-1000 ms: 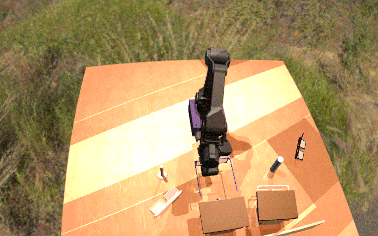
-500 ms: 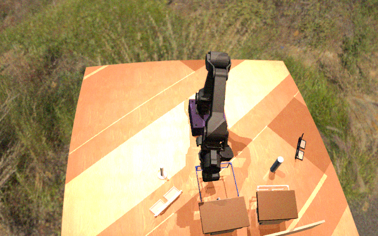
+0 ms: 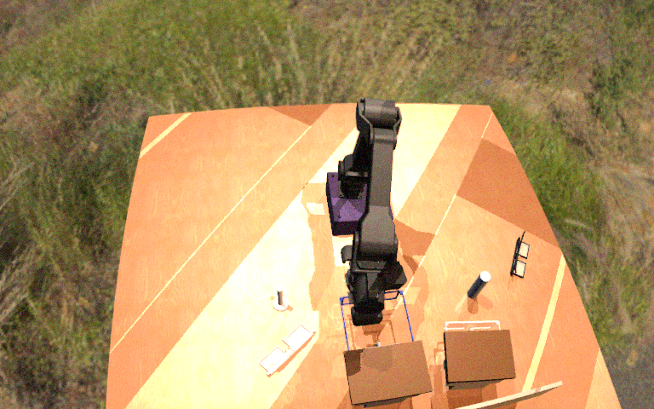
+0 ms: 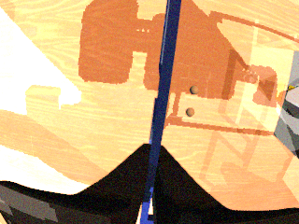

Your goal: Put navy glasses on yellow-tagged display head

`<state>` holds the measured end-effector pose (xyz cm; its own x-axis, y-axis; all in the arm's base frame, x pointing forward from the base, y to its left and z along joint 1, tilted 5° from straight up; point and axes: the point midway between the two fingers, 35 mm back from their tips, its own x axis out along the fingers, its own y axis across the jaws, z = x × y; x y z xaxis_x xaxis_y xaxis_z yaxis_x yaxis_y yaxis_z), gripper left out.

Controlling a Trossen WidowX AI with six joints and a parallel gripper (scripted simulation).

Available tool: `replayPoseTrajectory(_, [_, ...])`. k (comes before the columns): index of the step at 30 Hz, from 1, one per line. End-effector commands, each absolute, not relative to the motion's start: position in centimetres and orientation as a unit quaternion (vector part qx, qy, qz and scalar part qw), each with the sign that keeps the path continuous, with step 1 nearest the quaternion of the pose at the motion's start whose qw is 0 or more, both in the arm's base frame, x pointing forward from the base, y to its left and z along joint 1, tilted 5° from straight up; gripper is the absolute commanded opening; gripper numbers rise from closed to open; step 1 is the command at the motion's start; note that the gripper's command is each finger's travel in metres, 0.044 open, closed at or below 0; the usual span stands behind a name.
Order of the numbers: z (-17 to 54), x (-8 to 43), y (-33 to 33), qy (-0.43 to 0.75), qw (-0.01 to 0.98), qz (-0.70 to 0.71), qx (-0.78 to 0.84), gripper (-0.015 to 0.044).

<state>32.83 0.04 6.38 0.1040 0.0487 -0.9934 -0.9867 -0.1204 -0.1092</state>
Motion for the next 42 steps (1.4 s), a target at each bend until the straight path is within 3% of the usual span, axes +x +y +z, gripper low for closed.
replayPoseTrajectory(1, [6.4, 33.4, 0.1, 0.432, 0.505, 0.513, -0.543, 0.0000])
replayPoseTrajectory(42, [7.4, 39.8, 0.9, 0.432, 0.504, 0.509, -0.547, 0.0000])
